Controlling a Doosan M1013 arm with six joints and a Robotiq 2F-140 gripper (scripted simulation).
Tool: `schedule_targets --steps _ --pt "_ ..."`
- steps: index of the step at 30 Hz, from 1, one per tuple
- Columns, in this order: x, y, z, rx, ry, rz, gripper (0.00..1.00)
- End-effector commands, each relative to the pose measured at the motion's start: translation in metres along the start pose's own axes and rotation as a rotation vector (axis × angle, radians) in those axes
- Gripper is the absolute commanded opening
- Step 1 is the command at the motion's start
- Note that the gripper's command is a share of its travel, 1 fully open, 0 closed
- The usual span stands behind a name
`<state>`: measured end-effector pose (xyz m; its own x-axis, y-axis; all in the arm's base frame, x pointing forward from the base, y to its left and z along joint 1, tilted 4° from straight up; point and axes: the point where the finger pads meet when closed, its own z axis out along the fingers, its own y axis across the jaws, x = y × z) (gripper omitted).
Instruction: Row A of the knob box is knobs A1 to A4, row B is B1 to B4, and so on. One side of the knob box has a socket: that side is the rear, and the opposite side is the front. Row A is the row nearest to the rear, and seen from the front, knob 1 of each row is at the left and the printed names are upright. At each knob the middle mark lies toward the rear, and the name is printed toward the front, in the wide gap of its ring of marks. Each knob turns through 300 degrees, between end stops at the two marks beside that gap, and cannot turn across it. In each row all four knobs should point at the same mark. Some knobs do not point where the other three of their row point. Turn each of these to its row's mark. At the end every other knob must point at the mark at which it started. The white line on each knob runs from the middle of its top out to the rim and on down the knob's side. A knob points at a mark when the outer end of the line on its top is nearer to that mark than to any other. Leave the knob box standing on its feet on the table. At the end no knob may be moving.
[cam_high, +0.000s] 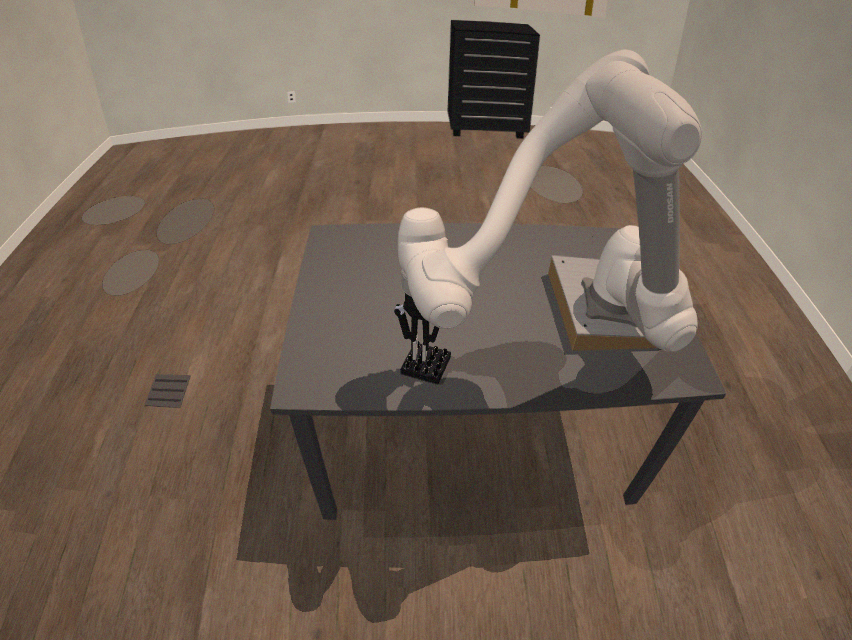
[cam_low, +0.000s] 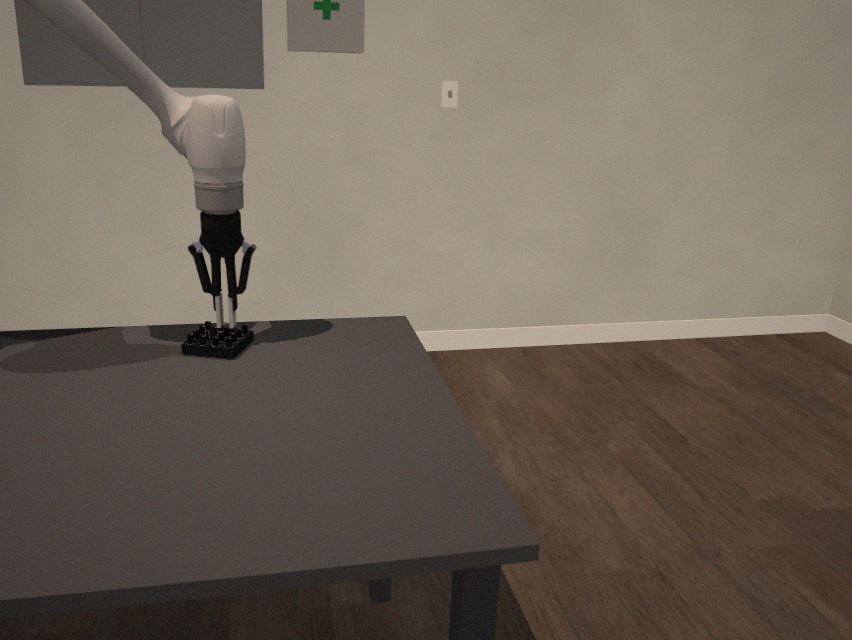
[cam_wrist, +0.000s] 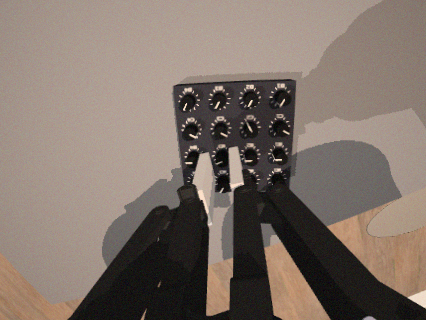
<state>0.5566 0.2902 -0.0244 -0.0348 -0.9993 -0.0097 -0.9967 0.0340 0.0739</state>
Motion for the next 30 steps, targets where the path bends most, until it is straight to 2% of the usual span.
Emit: schedule_targets --steps 1,30 --pt "0.0000 0.0000 -0.0001 0.000 0.000 0.000 0.12" --pt "0.0000 0.0000 0.0033 0.000 0.000 0.000 0.12"
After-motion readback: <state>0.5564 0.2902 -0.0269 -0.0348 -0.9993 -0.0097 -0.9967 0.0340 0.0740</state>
